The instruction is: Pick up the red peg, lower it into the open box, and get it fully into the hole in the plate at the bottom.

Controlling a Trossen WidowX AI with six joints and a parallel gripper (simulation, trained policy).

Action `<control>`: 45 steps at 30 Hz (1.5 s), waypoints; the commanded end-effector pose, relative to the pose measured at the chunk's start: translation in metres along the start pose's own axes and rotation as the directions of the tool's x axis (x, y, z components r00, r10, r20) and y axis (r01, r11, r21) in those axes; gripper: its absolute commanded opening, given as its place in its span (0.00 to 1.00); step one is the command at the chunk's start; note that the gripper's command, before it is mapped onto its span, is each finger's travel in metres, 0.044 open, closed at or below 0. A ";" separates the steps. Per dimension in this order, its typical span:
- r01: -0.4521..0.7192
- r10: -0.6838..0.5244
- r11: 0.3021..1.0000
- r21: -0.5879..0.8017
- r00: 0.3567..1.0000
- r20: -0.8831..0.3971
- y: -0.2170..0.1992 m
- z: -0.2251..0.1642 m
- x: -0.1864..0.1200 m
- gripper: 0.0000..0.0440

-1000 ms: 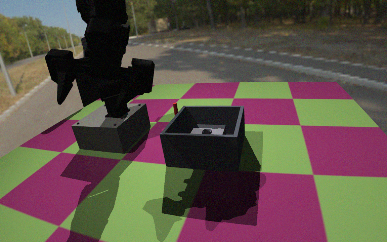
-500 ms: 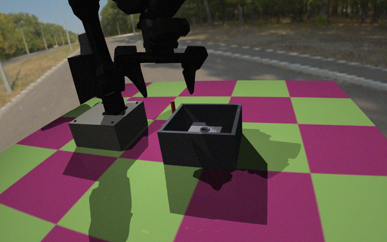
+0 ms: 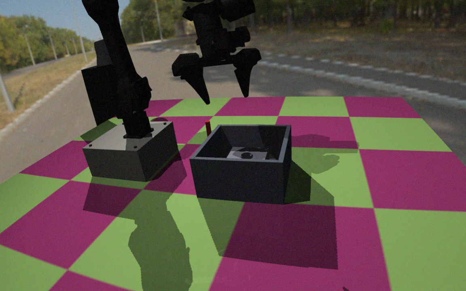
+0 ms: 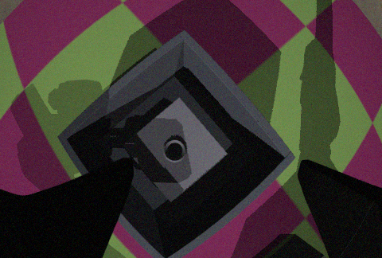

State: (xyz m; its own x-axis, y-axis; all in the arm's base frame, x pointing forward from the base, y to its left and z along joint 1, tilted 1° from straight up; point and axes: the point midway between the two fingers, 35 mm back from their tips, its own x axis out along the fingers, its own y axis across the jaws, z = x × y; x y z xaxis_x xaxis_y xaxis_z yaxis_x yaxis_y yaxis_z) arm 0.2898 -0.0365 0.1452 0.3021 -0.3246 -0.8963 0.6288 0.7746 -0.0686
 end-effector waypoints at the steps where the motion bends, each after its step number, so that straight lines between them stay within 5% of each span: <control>1: -0.009 0.009 1.000 0.000 0.998 -0.066 0.012 -0.021 -0.009 1.00; 25: 0.153 -0.156 0.987 -0.040 0.900 -0.406 0.037 -0.167 -0.048 1.00; 45: 0.182 -0.205 0.979 -0.095 0.874 -0.441 0.052 -0.217 -0.006 1.00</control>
State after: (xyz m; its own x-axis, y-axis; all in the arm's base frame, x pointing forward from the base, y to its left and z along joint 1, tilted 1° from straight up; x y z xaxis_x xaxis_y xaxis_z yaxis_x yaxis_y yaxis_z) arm 0.1647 0.1214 0.0607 -0.1806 -0.2095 -0.9610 0.5995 0.7512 -0.2764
